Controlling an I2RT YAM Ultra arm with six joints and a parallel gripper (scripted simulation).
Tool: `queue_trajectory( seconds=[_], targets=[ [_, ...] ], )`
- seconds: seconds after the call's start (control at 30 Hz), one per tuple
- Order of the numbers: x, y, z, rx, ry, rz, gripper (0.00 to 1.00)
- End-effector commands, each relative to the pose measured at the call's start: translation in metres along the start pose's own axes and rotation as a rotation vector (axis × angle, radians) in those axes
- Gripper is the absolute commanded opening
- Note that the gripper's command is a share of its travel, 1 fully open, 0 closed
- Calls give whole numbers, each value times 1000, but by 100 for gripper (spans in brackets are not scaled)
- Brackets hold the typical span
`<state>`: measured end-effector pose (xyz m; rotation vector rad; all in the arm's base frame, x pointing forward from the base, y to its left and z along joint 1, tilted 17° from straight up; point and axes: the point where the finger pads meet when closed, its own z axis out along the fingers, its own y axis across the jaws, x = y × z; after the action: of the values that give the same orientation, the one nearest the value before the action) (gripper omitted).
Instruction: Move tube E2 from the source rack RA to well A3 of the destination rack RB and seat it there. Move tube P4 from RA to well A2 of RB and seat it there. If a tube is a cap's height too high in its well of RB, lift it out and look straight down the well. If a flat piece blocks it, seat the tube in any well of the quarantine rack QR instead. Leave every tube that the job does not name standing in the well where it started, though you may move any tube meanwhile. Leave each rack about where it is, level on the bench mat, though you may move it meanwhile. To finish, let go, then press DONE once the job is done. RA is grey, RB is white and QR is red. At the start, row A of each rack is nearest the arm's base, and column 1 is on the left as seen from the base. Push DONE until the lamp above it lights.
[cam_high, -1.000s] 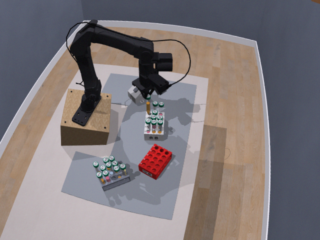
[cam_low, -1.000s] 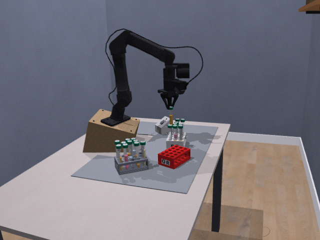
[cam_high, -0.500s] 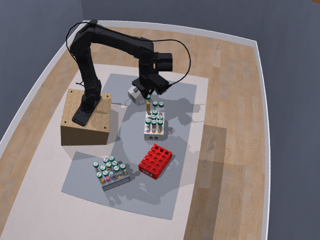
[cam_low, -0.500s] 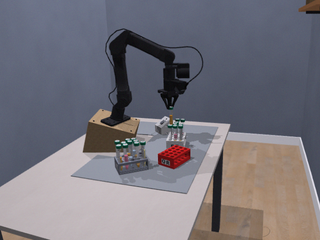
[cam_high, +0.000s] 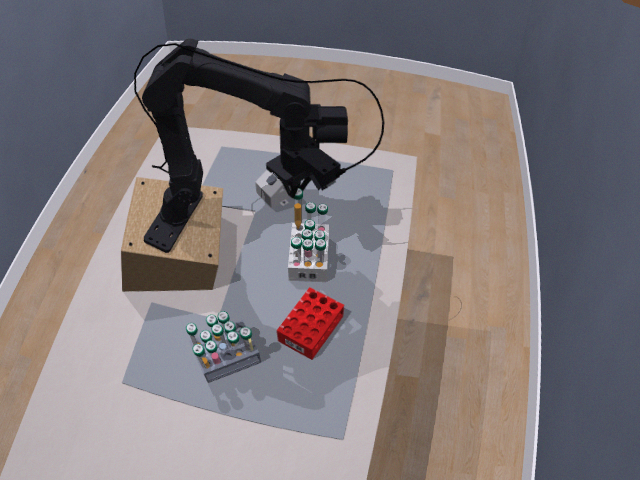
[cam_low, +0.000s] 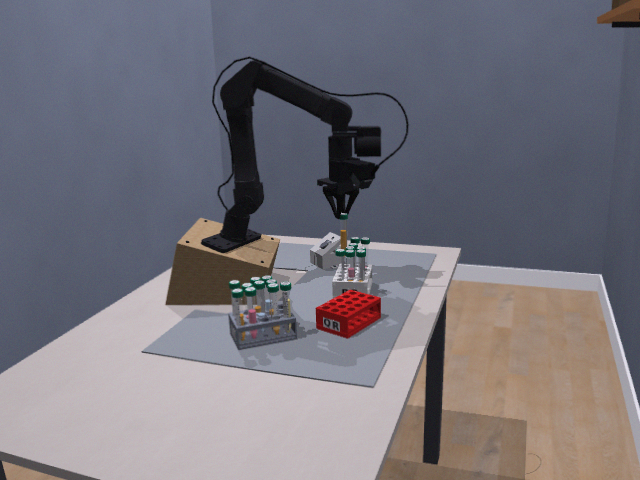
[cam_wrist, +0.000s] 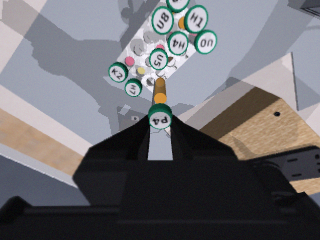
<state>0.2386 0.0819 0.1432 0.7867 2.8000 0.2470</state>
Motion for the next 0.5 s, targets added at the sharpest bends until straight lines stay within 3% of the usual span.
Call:
queue_trajectory(
  seconds=[0.0,0.07,0.1,0.33,0.47],
  targets=[
    [-13,5,-6,-8,-30,8,0],
    [-6,3,-5,-11,-18,4,0],
    [-13,5,-5,-8,-30,9,0],
    [-14,7,-4,-17,-36,7,0],
    [-5,-2,4,2,-19,7,0]
  ],
)
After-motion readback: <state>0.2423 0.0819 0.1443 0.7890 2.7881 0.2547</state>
